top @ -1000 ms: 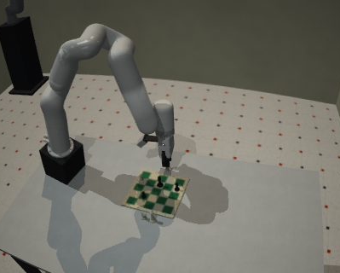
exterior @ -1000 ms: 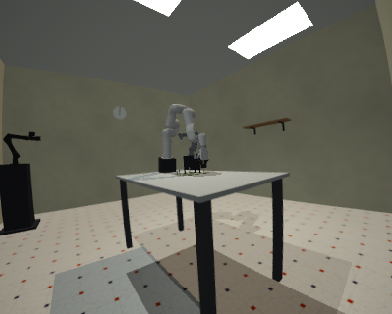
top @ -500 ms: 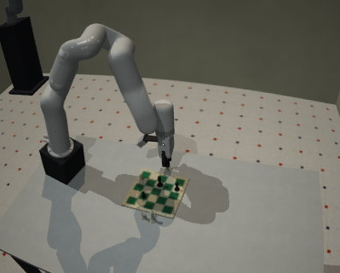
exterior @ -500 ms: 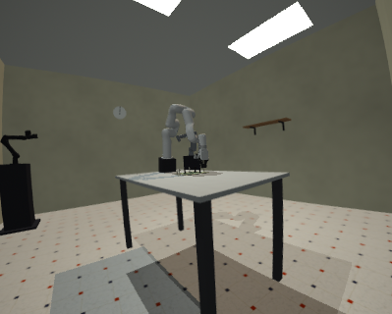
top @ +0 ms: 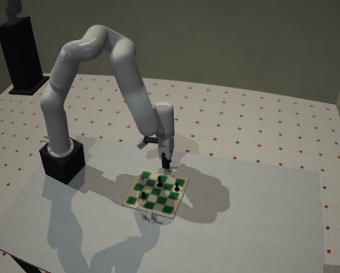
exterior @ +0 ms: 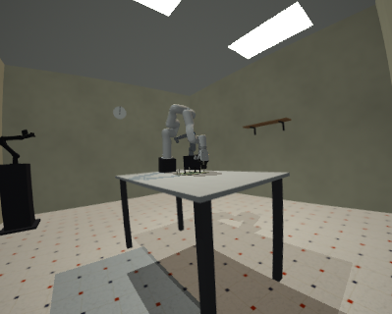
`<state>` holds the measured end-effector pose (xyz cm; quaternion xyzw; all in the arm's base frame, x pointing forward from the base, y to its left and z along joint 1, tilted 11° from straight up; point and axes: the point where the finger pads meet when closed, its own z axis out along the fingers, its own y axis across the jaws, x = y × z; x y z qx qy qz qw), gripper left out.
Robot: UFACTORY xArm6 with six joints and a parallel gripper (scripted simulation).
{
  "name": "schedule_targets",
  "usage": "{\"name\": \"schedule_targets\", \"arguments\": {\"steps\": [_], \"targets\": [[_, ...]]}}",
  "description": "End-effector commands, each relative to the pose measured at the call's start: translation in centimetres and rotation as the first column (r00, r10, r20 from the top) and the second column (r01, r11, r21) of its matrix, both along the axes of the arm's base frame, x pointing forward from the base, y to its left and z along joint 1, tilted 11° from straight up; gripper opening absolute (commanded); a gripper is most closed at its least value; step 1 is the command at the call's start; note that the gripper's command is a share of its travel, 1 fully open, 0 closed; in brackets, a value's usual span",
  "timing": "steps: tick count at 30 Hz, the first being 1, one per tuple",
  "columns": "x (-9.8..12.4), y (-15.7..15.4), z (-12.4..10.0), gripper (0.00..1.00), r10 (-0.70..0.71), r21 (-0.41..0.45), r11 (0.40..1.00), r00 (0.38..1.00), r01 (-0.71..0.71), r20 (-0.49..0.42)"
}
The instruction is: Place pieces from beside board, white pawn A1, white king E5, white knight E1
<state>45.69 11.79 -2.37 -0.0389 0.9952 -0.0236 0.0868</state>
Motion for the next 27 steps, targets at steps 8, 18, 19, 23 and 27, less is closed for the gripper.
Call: {"name": "schedule_targets", "arguments": {"steps": [8, 18, 19, 23, 27], "targets": [[0.5, 0.0, -1.7, 0.34, 0.000, 0.001, 1.000, 1.000, 0.000, 0.005], [0.6, 0.0, -2.3, 0.34, 0.000, 0.001, 1.000, 1.000, 0.000, 0.005], [0.6, 0.0, -2.3, 0.34, 0.000, 0.001, 1.000, 1.000, 0.000, 0.005], [0.6, 0.0, -2.3, 0.34, 0.000, 0.001, 1.000, 1.000, 0.000, 0.005], [0.6, 0.0, -2.3, 0.34, 0.000, 0.001, 1.000, 1.000, 0.000, 0.005]]}}
